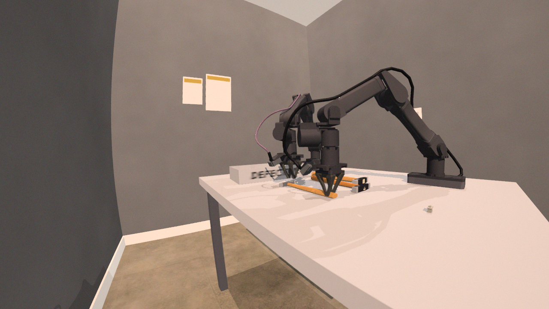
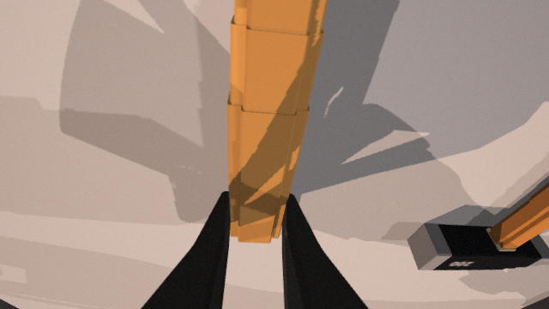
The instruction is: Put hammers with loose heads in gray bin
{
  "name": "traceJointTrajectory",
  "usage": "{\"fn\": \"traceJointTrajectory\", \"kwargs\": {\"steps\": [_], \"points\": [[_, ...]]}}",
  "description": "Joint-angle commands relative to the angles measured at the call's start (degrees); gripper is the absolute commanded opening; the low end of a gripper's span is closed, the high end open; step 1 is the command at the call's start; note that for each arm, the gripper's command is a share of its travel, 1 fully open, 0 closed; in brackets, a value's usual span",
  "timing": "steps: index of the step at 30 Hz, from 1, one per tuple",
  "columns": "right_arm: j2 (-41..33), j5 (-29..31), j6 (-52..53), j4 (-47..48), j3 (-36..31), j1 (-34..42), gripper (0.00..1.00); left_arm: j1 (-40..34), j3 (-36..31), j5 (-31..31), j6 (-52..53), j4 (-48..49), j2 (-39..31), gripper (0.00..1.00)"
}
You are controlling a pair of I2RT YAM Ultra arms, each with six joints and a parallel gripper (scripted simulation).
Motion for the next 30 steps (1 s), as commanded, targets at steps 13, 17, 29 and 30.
{"fn": "traceJointTrajectory", "kwargs": {"steps": [13, 17, 29, 30], "points": [[-5.5, -0.1, -0.9, -10.1, 6.7, -0.8, 1.0, 0.3, -0.7, -0.2, 0.3, -0.1, -0.8, 0.17], [-3.2, 0.4, -0.1, -10.1, 6.0, 0.2, 1.0, 0.3, -0.7, -0.2, 0.3, -0.1, -0.8, 0.17], [-4.7, -1.9, -13.5, -4.6, 3.3, -0.7, 1.0, 0.3, -0.7, -0.2, 0.3, -0.1, -0.8, 0.17], [-4.7, -1.9, -13.5, -4.6, 3.3, -0.7, 1.0, 0.3, -0.7, -0.2, 0.3, -0.1, -0.8, 0.17]]}}
